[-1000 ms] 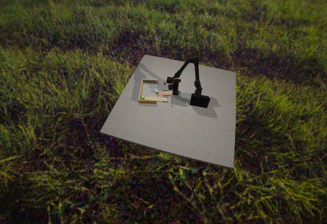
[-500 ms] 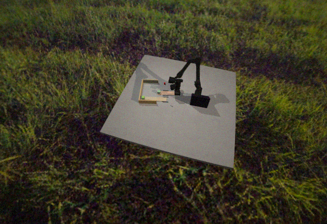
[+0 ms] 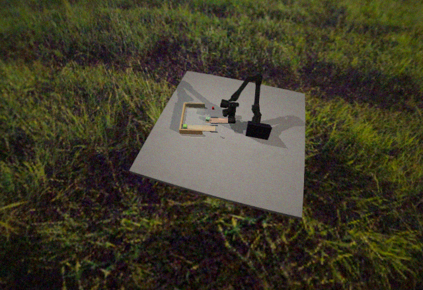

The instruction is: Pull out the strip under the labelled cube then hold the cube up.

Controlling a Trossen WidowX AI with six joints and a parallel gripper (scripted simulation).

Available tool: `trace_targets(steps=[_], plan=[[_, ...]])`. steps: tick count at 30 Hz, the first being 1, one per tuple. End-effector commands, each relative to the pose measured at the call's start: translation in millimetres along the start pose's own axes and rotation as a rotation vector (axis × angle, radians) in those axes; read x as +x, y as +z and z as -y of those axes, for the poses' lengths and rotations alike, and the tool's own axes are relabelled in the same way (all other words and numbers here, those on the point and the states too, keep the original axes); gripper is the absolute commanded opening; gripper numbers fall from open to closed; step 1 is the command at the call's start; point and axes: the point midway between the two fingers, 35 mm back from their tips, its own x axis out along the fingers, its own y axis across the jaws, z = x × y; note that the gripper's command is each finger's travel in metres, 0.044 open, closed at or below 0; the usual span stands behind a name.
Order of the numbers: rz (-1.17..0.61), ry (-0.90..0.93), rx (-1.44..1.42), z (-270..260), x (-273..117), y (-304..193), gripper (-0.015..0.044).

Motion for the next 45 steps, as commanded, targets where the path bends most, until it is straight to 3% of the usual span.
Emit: trace_targets(steps=[1, 31, 37, 41, 45], plan=[[-0.035, 0.001, -0.011, -2, 5, -16, 0.0000], [-0.035, 0.001, -0.011, -2, 5, -17, 0.0000], [-0.033, 0.003, -0.010, -1, -39, -4, 0.0000], [-0.034, 0.003, -0.011, -1, -41, -4, 0.0000], [-0.034, 0.001, 0.126, 0, -39, 15, 0.0105]])
